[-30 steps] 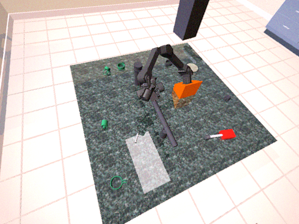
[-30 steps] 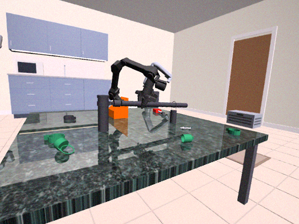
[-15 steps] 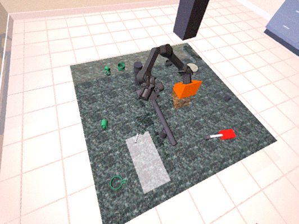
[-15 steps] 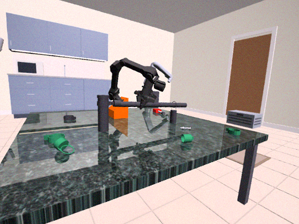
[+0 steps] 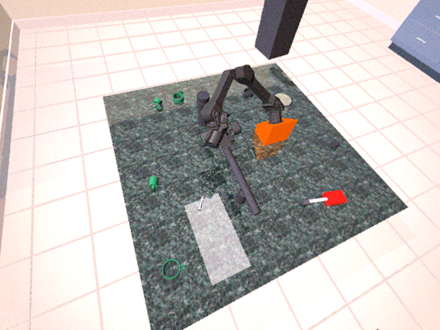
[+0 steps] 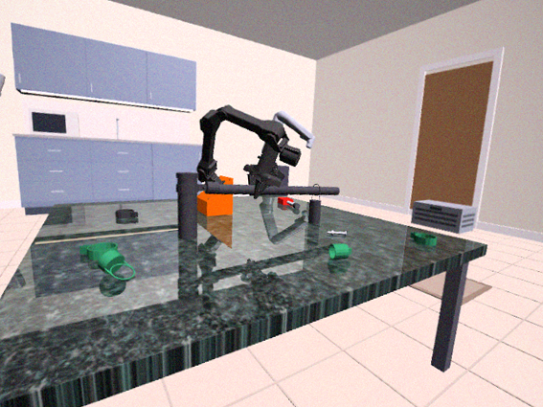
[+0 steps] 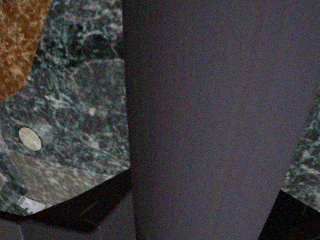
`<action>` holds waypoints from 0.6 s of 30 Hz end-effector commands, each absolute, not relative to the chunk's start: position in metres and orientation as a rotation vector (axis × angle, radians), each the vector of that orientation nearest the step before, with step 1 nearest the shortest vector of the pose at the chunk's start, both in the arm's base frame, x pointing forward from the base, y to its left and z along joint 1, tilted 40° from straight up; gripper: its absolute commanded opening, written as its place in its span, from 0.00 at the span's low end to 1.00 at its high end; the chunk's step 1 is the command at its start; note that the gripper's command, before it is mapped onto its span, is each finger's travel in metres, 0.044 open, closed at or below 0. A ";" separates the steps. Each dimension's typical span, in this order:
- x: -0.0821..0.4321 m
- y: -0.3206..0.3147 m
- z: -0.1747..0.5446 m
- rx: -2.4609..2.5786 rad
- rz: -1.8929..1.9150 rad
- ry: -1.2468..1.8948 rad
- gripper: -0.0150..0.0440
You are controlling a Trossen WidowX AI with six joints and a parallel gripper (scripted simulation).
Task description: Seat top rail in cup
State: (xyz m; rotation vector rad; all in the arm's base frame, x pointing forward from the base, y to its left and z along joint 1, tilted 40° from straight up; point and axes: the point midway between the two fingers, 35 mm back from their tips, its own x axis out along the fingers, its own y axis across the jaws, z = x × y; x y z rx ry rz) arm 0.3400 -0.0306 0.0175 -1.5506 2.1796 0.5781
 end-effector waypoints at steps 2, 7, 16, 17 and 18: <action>0.342 -0.030 0.024 -1.566 0.572 2.167 0.25; 0.342 -0.030 0.024 -1.566 0.572 2.167 0.25; 0.340 -0.030 0.019 -1.554 0.577 2.176 0.25; 0.340 -0.031 0.017 -1.551 0.578 2.179 0.25; 0.340 -0.031 0.018 -1.551 0.578 2.179 0.25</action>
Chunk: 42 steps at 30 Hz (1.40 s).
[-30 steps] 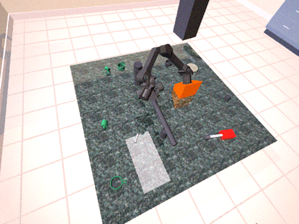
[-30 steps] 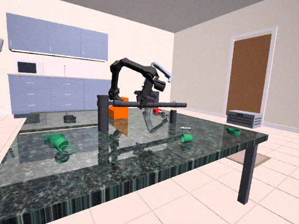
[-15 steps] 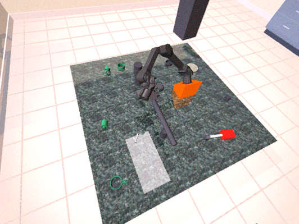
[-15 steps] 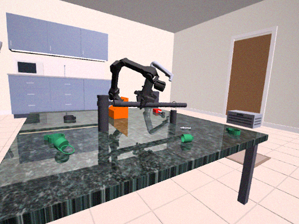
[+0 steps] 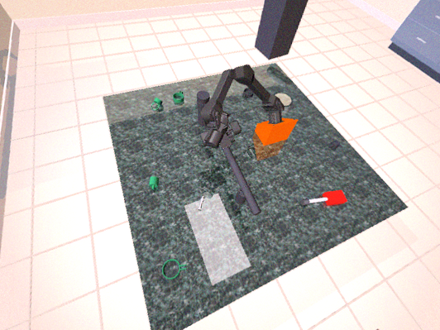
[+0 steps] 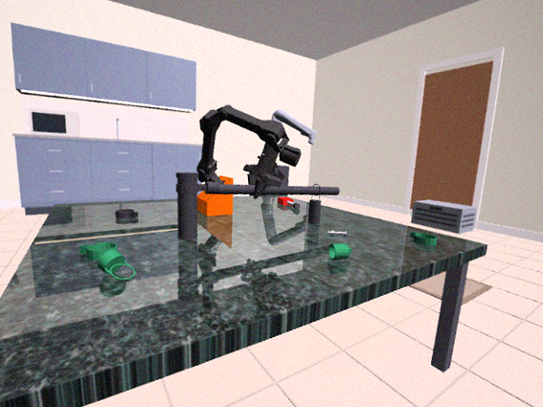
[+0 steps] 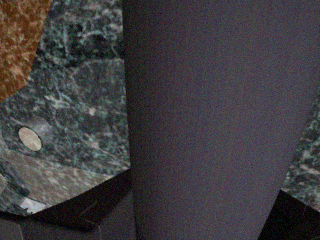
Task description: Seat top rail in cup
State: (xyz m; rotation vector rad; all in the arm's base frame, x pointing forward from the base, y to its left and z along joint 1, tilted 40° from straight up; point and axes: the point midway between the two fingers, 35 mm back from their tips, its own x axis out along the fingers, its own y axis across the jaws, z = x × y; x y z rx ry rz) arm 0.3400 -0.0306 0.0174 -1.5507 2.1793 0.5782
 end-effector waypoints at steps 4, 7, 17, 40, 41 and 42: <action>0.340 -0.031 0.018 -1.551 0.578 2.179 0.25; 0.340 -0.031 0.018 -1.551 0.578 2.180 0.25; 0.340 -0.031 0.019 -1.553 0.577 2.181 0.25; 0.341 -0.032 0.021 -1.557 0.575 2.185 0.25; 0.341 -0.032 0.022 -1.557 0.575 2.185 0.25; 0.341 -0.032 0.022 -1.557 0.575 2.185 0.25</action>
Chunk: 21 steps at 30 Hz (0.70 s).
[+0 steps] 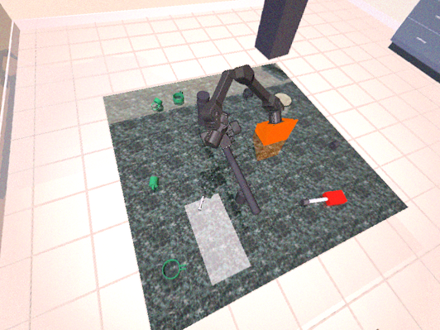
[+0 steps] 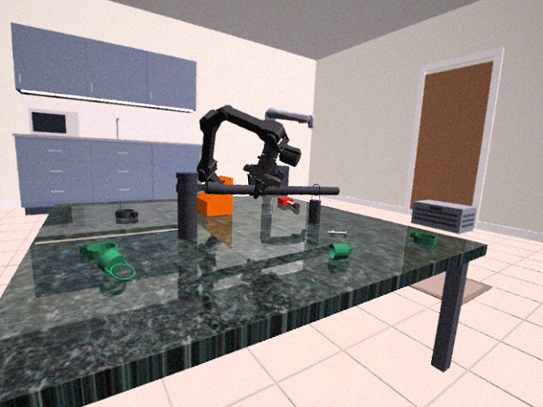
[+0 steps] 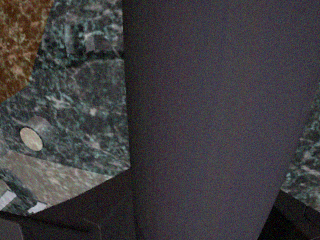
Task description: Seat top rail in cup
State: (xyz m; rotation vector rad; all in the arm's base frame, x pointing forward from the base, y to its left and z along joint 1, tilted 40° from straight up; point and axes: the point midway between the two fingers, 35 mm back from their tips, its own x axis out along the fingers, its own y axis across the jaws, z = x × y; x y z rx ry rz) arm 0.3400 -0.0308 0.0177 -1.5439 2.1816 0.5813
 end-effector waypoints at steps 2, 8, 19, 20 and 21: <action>0.341 -0.032 0.022 -1.557 0.575 2.185 0.25; 0.341 -0.032 0.023 -1.558 0.575 2.185 0.25; 0.341 -0.032 0.022 -1.554 0.577 2.184 0.25; 0.341 -0.032 0.021 -1.550 0.579 2.184 0.25; 0.340 -0.031 0.019 -1.546 0.580 2.183 0.25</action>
